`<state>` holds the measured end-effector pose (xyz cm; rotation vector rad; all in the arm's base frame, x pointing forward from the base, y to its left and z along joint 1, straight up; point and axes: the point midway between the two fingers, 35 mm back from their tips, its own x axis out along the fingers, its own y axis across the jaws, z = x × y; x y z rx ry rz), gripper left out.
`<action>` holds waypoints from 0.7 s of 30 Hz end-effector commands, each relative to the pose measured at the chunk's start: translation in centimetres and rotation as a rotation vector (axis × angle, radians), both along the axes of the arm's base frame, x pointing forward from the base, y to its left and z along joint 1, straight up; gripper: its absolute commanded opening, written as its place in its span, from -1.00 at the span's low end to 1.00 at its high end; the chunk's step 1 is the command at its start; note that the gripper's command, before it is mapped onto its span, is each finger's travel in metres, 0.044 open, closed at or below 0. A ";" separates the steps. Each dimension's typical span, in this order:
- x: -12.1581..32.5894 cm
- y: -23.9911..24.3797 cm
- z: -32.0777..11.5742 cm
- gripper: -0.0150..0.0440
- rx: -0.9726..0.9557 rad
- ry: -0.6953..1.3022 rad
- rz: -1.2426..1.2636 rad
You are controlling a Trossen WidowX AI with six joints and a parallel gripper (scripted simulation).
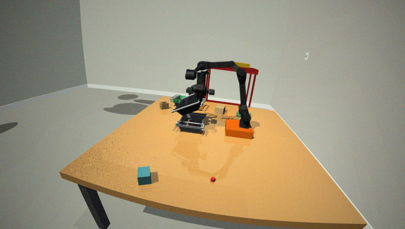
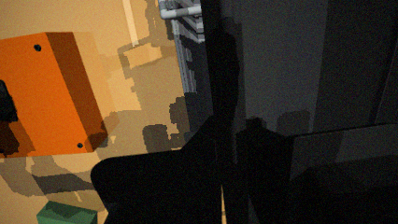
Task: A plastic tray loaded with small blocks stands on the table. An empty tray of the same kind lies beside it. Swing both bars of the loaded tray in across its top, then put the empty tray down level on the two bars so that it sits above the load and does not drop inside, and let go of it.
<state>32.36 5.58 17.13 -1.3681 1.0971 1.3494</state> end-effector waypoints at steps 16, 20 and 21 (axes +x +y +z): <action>0.1 0.0 -0.1 -0.49 0.003 -0.020 -0.004; 0.2 0.0 -0.7 -0.49 0.003 -0.020 -0.004; 0.2 0.0 -0.9 -0.49 0.003 -0.020 -0.004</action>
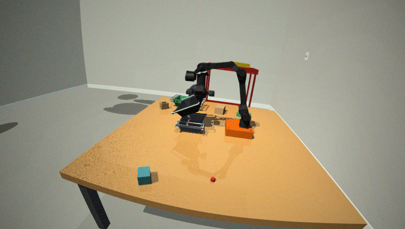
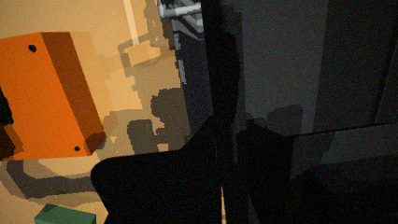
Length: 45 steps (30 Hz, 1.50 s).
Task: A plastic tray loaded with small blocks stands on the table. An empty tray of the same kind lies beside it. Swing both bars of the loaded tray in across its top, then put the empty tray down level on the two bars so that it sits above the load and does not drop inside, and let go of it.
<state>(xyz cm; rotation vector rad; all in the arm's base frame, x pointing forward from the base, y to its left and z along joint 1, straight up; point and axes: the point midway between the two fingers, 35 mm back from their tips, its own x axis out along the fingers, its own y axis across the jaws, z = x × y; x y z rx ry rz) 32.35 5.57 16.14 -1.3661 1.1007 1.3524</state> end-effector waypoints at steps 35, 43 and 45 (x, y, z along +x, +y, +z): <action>-0.1 0.0 -4.1 -0.49 0.004 -0.024 -0.003; -0.8 -0.2 -4.9 -0.49 0.004 -0.024 -0.003; -1.0 -0.2 -5.1 -0.49 0.004 -0.024 -0.003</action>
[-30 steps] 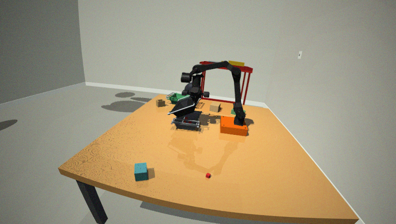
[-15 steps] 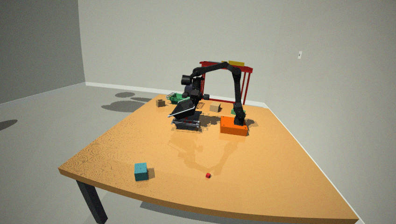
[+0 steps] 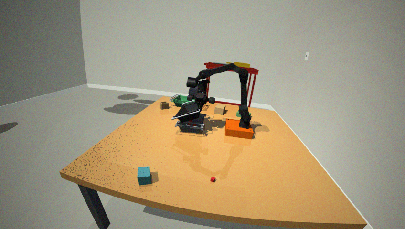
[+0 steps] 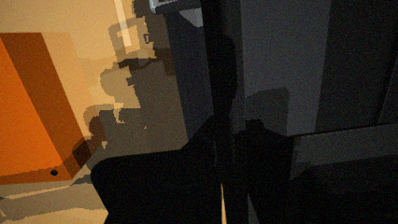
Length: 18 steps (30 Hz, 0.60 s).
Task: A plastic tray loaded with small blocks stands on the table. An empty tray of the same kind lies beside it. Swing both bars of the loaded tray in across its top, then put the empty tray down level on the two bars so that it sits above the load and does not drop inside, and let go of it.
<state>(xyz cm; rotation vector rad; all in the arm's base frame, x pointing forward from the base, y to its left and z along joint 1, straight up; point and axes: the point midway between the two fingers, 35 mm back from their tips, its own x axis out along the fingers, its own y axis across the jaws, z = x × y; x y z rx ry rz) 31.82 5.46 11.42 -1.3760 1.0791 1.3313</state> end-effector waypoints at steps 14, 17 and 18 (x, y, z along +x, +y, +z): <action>-0.9 -0.2 -1.1 -0.49 -0.001 0.004 -0.002; -0.9 -0.2 -1.2 -0.49 -0.001 0.004 -0.002; -1.0 -0.2 -1.3 -0.49 -0.001 0.004 -0.002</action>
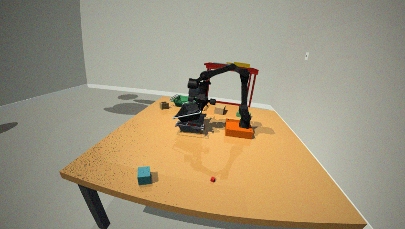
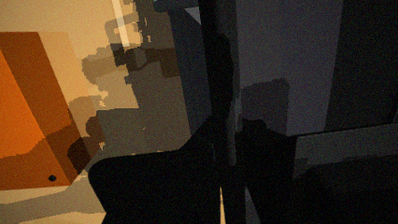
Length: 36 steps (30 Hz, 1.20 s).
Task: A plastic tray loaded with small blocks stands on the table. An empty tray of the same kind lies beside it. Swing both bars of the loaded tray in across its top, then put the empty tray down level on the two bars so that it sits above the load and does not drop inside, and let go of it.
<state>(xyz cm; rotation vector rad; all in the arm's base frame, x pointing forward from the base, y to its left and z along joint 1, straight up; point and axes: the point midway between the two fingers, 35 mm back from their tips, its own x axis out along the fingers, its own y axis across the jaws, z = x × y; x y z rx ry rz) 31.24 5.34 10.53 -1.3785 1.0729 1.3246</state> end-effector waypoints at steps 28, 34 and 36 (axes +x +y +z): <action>-1.0 -0.2 -1.6 -0.49 -0.003 0.013 -0.001; -1.0 -0.2 -1.6 -0.49 -0.003 0.013 -0.001; -1.0 -0.2 -1.6 -0.49 -0.003 0.013 -0.001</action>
